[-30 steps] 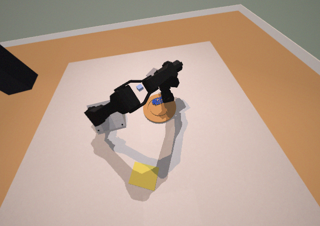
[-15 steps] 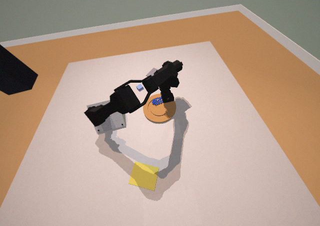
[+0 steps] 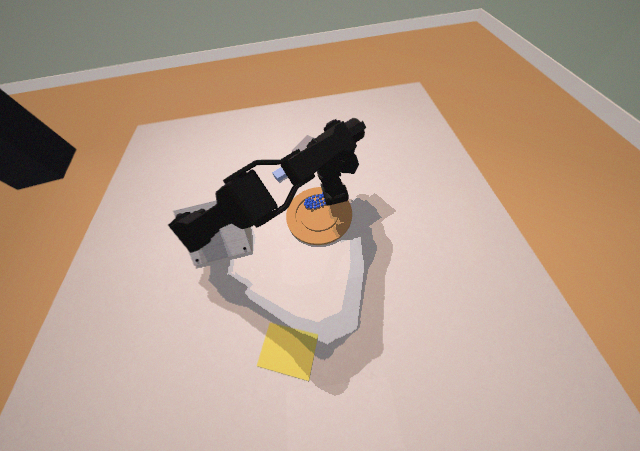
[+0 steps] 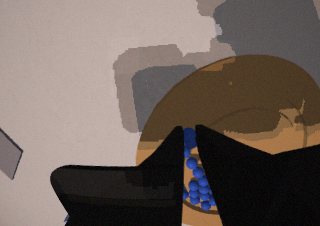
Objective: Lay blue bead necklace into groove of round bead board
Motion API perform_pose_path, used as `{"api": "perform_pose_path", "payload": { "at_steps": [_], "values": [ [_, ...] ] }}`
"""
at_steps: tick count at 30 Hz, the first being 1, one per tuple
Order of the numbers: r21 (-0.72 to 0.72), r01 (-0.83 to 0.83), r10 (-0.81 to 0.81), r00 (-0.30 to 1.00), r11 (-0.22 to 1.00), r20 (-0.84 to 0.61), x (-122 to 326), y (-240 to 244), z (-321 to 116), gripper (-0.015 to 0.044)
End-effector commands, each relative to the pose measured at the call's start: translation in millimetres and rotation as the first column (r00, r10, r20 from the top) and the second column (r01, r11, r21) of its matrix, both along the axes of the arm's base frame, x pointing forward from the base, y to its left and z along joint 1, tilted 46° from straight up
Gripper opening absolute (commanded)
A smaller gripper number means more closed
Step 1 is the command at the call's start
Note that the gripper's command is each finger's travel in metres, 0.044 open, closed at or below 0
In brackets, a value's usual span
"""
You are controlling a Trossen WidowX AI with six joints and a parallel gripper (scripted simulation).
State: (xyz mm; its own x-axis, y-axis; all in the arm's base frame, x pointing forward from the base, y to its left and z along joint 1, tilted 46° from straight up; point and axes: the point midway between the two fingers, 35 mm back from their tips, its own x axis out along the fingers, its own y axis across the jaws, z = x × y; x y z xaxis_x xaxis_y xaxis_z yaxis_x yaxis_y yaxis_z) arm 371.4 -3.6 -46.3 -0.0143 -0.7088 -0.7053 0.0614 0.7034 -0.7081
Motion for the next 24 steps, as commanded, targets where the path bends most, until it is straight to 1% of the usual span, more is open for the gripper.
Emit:
{"api": "perform_pose_path", "payload": {
  "at_steps": [1, 24],
  "values": [
    [-0.003, 0.002, -0.002, 1.0, 1.0, -0.002, -3.0, -8.1, 7.5, 0.0],
    [-0.003, 0.002, -0.002, 1.0, 1.0, -0.002, -3.4, -16.5, -0.1, 0.0]
  ]
}}
